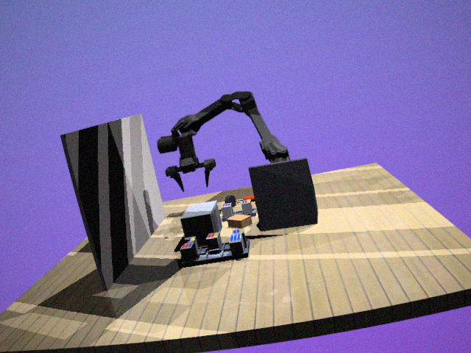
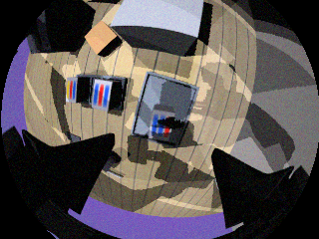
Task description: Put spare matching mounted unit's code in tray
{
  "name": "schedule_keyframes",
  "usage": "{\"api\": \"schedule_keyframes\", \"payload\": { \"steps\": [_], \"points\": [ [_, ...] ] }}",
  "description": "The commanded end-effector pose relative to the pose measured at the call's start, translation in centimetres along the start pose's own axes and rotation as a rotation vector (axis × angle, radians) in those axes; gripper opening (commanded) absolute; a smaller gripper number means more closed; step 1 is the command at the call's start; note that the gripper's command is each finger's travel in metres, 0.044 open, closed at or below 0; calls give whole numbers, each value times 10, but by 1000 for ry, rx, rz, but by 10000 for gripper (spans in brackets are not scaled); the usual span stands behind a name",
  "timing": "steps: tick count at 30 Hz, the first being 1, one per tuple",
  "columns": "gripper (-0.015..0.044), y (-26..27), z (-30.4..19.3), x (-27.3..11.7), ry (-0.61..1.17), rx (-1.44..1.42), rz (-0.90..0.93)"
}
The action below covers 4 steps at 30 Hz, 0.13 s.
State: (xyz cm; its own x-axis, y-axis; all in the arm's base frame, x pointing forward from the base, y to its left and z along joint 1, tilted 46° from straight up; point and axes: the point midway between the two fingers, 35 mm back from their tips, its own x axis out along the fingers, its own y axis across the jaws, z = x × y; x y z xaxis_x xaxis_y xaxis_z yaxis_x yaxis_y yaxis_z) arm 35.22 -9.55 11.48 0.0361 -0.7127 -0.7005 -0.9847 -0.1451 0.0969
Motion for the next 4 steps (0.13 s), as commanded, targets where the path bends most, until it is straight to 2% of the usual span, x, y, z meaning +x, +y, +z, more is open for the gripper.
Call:
{"api": "schedule_keyframes", "payload": {
  "steps": [1,4],
  "points": [
    [440,0,0,0,0,-3,-1],
    [440,0,0,0,0,-3,-1]
  ]
}}
